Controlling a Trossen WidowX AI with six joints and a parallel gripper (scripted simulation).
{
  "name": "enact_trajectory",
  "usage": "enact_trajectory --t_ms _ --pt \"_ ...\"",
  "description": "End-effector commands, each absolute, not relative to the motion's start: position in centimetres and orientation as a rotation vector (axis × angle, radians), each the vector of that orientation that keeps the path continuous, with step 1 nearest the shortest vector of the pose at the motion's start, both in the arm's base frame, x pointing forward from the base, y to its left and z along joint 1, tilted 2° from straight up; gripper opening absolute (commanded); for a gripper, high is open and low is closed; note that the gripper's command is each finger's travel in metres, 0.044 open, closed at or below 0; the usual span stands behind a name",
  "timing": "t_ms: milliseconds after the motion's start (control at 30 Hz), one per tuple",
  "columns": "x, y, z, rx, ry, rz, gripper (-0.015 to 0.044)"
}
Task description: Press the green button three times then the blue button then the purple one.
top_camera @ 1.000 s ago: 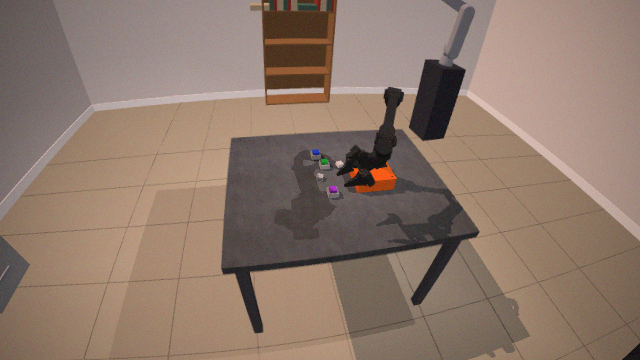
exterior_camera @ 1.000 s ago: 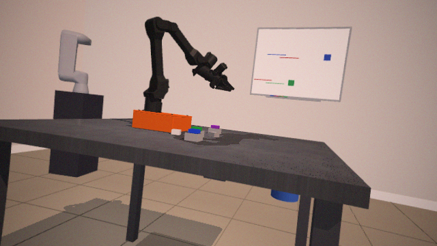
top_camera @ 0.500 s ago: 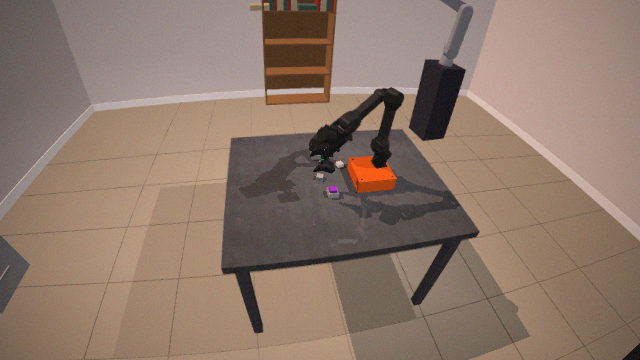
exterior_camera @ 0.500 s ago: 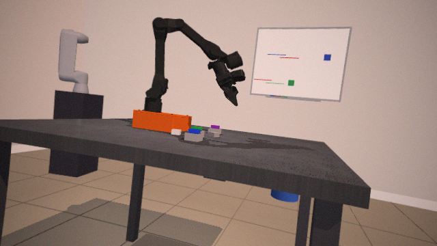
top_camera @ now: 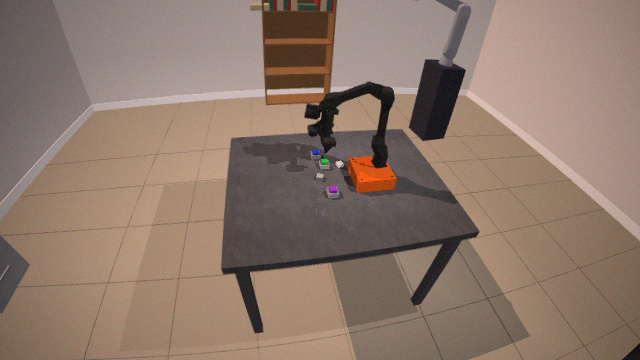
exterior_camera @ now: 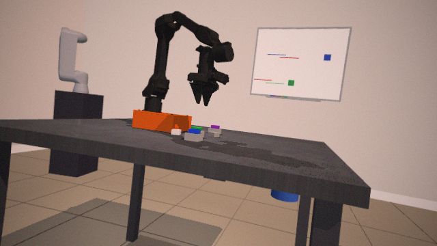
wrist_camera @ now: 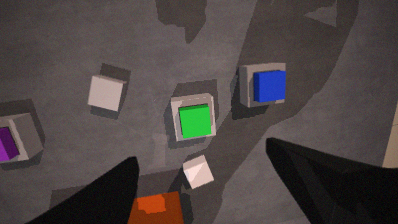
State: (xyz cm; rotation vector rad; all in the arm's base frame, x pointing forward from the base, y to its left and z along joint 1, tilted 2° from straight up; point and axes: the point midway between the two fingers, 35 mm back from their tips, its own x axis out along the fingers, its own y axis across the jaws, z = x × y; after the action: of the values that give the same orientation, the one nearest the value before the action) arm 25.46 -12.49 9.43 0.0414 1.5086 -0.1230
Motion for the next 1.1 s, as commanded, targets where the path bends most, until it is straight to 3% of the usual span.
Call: enact_trajectory --t_ms 0,100,300,600,1067 --pt "24.4 -13.2 9.6 0.096 1.531 -0.077 0.04" --pt "24.4 -13.2 9.6 0.096 1.531 -0.077 0.04" --pt "24.6 -13.2 3.7 0.096 1.531 -0.077 0.0242" --pt "24.6 -13.2 3.4 0.096 1.531 -0.077 0.002" --pt "24.7 -13.2 2.5 0.096 1.531 -0.077 0.002"
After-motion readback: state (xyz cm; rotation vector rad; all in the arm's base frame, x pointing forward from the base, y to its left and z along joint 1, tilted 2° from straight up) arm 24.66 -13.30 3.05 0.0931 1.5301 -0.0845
